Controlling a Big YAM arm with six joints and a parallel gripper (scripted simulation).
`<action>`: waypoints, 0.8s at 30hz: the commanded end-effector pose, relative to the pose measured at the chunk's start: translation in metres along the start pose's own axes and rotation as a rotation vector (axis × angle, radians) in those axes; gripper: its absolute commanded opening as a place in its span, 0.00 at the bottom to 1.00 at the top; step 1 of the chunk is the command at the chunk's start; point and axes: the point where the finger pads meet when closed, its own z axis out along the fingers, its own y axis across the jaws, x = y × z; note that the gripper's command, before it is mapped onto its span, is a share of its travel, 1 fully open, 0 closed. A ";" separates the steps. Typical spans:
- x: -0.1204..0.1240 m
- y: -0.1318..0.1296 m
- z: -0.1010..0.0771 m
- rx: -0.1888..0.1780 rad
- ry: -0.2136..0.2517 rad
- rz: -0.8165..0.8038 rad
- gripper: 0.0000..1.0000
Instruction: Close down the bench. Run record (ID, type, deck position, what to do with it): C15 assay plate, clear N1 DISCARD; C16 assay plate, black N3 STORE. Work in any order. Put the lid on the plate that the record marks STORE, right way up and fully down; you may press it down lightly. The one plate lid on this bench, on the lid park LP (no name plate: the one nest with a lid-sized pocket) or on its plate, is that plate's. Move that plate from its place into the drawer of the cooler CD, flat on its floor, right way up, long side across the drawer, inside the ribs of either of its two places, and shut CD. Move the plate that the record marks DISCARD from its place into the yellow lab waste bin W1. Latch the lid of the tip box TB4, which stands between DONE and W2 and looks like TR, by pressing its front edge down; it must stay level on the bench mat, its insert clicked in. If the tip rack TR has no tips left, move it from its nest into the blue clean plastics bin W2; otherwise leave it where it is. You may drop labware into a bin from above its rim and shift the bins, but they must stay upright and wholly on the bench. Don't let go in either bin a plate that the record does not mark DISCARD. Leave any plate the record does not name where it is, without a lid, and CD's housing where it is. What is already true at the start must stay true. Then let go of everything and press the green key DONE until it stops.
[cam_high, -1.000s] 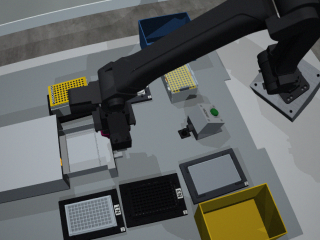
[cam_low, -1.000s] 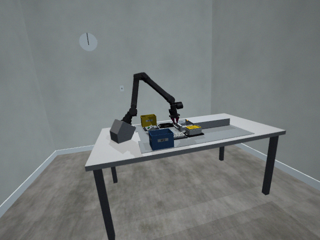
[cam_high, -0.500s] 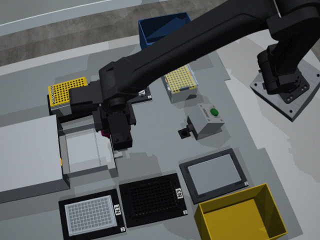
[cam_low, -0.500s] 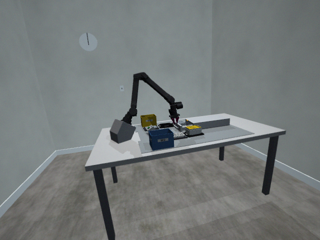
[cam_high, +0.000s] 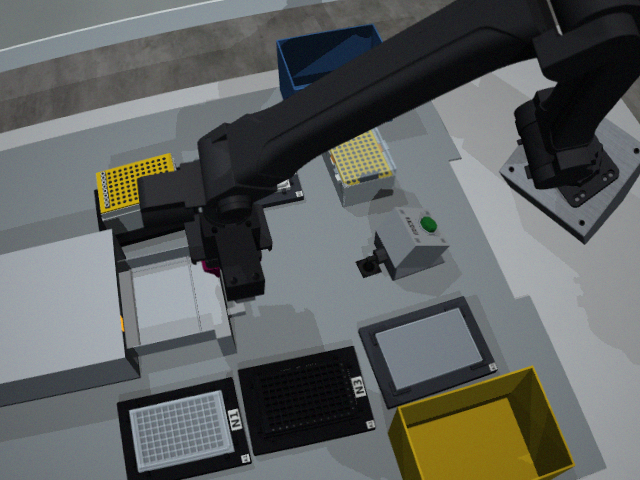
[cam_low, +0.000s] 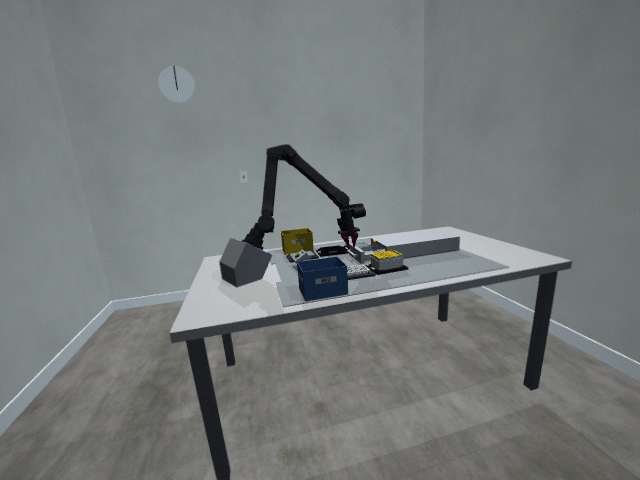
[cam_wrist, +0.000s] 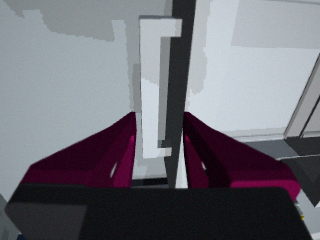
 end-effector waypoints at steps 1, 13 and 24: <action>-0.004 0.049 0.036 -0.133 -0.026 0.020 0.30; -0.004 0.049 0.036 -0.133 -0.026 0.020 0.30; -0.004 0.053 0.035 -0.129 -0.026 0.017 0.30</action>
